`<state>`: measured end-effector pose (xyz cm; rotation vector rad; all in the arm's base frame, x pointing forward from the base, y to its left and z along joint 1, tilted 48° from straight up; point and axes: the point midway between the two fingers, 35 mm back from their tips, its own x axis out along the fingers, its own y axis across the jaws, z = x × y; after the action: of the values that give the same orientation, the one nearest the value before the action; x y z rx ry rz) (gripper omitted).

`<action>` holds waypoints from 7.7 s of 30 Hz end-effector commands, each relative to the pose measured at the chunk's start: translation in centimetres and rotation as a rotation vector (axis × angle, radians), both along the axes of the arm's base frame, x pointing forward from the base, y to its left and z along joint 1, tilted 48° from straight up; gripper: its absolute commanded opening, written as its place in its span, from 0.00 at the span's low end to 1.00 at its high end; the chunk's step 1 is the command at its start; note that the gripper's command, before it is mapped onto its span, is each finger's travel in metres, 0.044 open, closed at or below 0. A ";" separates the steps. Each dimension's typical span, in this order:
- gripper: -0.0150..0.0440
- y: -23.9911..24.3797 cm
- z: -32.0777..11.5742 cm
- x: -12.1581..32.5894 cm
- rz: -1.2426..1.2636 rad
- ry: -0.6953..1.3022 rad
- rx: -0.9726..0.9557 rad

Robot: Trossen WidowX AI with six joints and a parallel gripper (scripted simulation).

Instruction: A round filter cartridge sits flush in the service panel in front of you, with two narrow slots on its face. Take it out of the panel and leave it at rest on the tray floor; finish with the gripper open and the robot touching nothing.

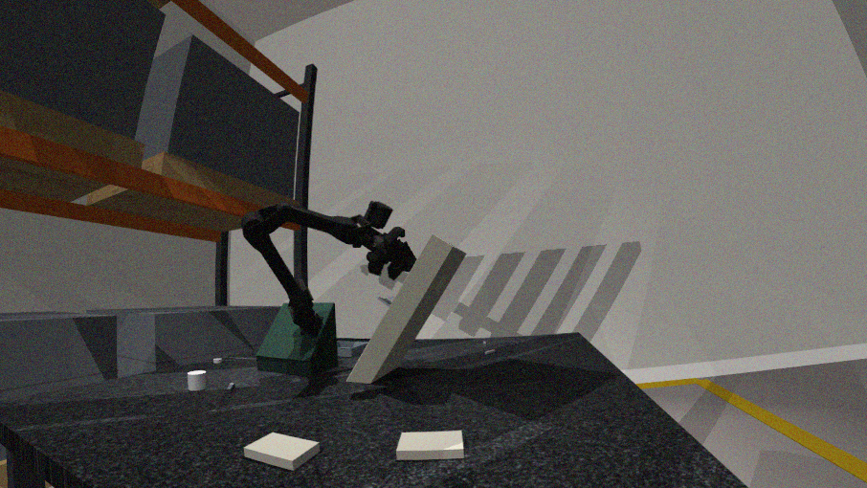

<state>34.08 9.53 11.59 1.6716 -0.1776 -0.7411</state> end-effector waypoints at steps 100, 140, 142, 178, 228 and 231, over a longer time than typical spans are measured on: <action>0.25 -0.9 -0.8 1.6 0.156 0.208 -0.319; 0.25 -1.1 -0.9 1.8 0.552 0.738 -1.153; 0.25 -1.1 -0.9 1.8 0.550 0.736 -1.149; 0.25 -1.1 -0.9 1.8 0.550 0.736 -1.149; 0.25 2.7 1.7 -4.7 0.553 0.739 -1.147; 0.25 2.1 1.1 -5.2 0.553 0.739 -1.147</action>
<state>29.43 12.15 13.04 0.2623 0.3392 -0.5872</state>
